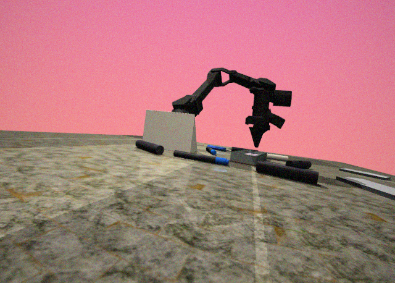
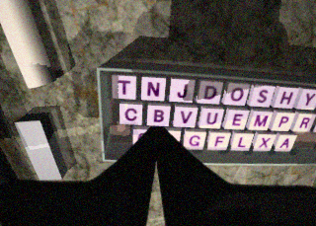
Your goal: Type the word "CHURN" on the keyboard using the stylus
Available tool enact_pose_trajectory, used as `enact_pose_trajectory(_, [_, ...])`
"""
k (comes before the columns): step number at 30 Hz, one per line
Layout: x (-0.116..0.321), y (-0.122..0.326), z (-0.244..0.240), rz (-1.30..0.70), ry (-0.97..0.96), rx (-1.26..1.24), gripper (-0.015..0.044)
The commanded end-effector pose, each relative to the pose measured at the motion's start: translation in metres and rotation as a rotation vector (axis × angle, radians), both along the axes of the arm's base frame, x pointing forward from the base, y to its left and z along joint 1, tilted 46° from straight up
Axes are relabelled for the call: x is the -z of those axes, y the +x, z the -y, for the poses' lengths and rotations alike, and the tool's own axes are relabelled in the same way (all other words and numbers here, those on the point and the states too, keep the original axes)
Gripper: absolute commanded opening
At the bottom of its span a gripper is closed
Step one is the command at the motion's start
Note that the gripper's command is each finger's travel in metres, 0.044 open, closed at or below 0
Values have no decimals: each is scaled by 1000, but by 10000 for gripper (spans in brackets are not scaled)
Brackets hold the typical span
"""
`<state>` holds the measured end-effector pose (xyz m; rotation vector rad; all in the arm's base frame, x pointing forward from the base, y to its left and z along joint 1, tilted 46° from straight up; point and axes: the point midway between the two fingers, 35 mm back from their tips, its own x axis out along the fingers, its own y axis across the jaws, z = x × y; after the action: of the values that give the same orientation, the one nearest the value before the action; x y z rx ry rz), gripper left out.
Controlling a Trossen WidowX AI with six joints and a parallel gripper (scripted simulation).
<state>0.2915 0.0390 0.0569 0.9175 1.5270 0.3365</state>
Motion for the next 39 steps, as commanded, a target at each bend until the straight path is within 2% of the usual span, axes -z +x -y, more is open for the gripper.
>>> enact_pose_trajectory(1, [0, 1, -1, -15, 14, 6, 0])
enact_pose_trajectory(6, [2, 0, 1, -15, 14, 7, 0])
enact_pose_trajectory(11, [46, -24, 42, -16, 11, 7, 0])
enact_pose_trajectory(26, [48, -25, 44, -16, 12, 6, 0])
enact_pose_trajectory(32, [94, -49, 87, -16, 8, 7, 0])
enact_pose_trajectory(39, [96, -50, 88, -16, 8, 6, 0])
